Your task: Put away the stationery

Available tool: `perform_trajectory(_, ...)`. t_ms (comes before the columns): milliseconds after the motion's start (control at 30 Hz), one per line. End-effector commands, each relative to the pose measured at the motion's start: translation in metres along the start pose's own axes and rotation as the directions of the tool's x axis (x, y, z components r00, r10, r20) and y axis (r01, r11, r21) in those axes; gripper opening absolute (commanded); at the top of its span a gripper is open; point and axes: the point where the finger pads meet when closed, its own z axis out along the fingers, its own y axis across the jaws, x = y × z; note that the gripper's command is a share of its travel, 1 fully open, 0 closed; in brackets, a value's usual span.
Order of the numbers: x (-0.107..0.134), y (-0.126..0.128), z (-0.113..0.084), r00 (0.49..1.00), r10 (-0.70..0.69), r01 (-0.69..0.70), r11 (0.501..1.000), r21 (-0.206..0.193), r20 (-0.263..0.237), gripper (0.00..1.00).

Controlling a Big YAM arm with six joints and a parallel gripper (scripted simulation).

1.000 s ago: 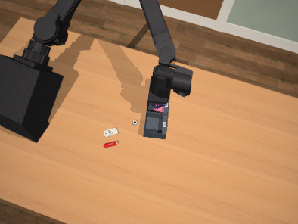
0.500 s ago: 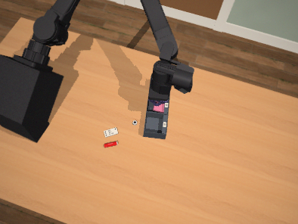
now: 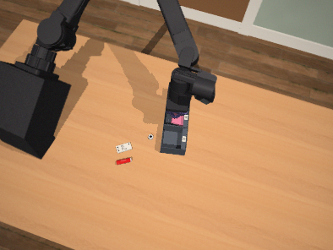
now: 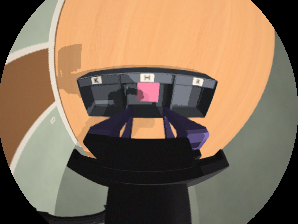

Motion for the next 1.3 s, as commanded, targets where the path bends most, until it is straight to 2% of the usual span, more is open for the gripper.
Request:
perform_trajectory(0,-0.002,0.003,0.006,1.000,-0.018,0.018,1.000,-0.006,-0.009,0.45)
perform_trajectory(367,0.001,0.003,0.007,1.000,-0.007,0.007,1.000,-0.006,-0.008,0.45)
perform_trajectory(400,-0.001,0.011,0.003,1.000,-0.024,0.024,1.000,-0.003,0.004,0.45)
perform_trajectory(600,0.003,0.005,0.007,1.000,-0.008,0.007,1.000,-0.005,-0.006,0.45)
perform_trajectory(633,-0.004,0.005,-0.011,1.000,-0.018,0.018,1.000,0.002,0.016,1.00)
perform_trajectory(667,-0.015,0.004,-0.024,0.999,-0.030,0.030,1.000,0.009,0.039,1.00)
perform_trajectory(1033,-0.014,0.002,-0.068,0.999,-0.029,0.028,1.000,0.014,0.036,1.00)
perform_trajectory(1100,-0.014,0.002,-0.068,0.999,-0.029,0.028,1.000,0.014,0.036,1.00)
perform_trajectory(1133,-0.011,0.008,-0.057,0.999,-0.038,0.038,0.999,0.002,0.004,1.00)
perform_trajectory(1167,-0.012,-0.001,-0.073,0.999,-0.021,0.021,1.000,0.012,0.028,1.00)
perform_trajectory(1267,-0.014,0.003,-0.089,0.999,-0.032,0.031,0.999,0.018,0.036,1.00)
